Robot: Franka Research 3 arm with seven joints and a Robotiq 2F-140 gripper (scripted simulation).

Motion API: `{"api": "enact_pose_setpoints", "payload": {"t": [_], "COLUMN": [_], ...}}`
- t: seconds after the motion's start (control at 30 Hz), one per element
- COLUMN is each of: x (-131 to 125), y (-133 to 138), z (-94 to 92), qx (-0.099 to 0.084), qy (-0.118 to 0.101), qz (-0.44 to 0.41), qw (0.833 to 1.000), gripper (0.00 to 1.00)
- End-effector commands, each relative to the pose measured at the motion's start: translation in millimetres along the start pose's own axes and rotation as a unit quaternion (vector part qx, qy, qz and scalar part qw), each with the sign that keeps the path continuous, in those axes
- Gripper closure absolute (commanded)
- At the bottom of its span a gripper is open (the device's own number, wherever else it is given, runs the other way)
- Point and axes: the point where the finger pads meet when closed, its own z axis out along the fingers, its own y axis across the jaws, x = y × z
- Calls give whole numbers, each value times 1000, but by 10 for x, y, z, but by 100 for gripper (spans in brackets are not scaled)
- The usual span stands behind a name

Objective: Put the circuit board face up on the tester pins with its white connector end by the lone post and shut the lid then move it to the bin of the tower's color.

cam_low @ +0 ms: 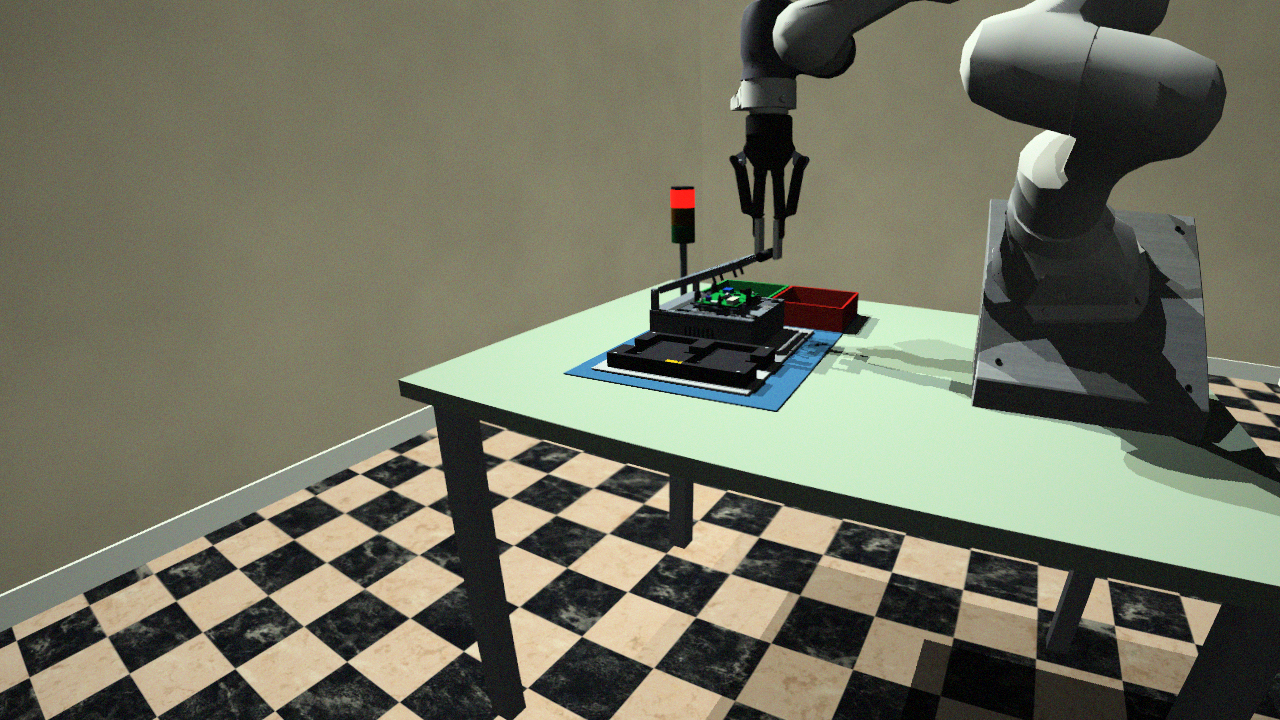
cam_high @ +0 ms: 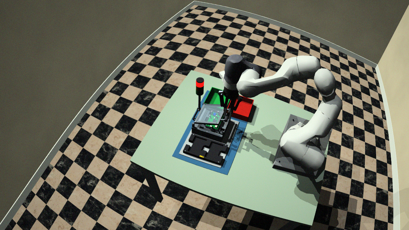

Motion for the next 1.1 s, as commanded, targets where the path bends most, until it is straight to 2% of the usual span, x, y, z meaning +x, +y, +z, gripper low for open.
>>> {"api": "enact_pose_setpoints", "payload": {"t": [0.0,1.07], "x": [0,4], "y": [-2,7], "z": [-13,19], "qx": [0,0], "qy": [-1,-1], "qz": [-1,-1], "qw": [1000,1000], "gripper": [84,84]}}
